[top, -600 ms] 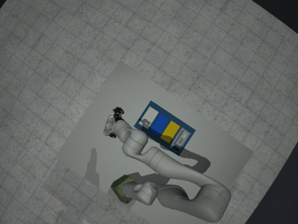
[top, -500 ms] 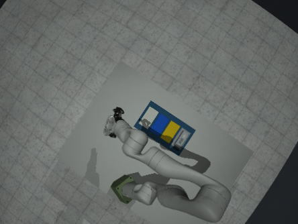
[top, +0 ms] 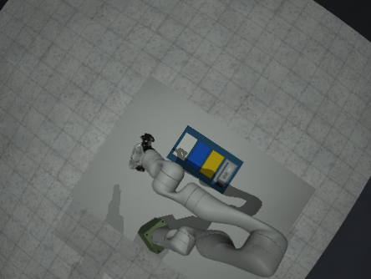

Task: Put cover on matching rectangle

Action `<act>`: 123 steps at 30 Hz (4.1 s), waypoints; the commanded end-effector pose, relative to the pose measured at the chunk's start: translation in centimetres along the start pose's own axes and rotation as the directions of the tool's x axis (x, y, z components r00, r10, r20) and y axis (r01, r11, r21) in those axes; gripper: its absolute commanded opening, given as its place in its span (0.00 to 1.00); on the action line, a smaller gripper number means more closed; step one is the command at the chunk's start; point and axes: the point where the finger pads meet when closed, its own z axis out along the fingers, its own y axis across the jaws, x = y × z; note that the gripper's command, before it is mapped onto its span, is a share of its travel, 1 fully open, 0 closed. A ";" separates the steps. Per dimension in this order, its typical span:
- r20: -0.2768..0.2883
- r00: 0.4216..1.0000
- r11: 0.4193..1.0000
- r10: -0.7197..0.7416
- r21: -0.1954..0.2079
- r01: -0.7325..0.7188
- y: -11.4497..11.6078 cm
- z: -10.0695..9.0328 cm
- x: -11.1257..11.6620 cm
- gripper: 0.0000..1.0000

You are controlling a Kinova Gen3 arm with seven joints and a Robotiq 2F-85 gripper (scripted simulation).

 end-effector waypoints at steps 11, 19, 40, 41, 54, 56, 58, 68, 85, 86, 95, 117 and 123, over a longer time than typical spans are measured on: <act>0.030 0.996 0.996 0.088 -0.017 -0.088 1.4 0.9 -2.3 1.00; 0.083 0.964 0.967 0.251 -0.055 -0.247 3.5 2.3 -6.9 1.00; 0.164 0.353 0.390 0.921 -0.376 -0.841 5.3 4.1 -35.0 1.00; 0.156 0.306 0.343 0.939 -0.394 -0.853 5.0 3.9 -36.4 1.00; 0.041 -0.120 -0.081 0.992 -0.525 -0.847 -0.9 1.1 -49.5 1.00; 0.022 -0.167 -0.129 0.986 -0.536 -0.834 -1.8 0.7 -50.7 1.00; 0.007 -0.205 -0.168 0.979 -0.544 -0.822 -2.6 0.4 -51.7 1.00; -0.020 -0.268 -0.234 0.963 -0.556 -0.798 -3.9 -0.2 -53.2 1.00; -0.021 -0.270 -0.235 0.963 -0.556 -0.797 -3.9 -0.2 -53.3 1.00; -0.021 -0.270 -0.235 0.963 -0.556 -0.797 -3.9 -0.2 -53.3 1.00; -0.020 -0.270 -0.235 0.963 -0.555 -0.798 -4.0 0.3 -53.7 1.00; -0.020 -0.270 -0.235 0.963 -0.555 -0.798 -4.2 2.1 -54.9 1.00; -0.020 -0.270 -0.235 0.963 -0.555 -0.798 -4.2 2.1 -54.9 1.00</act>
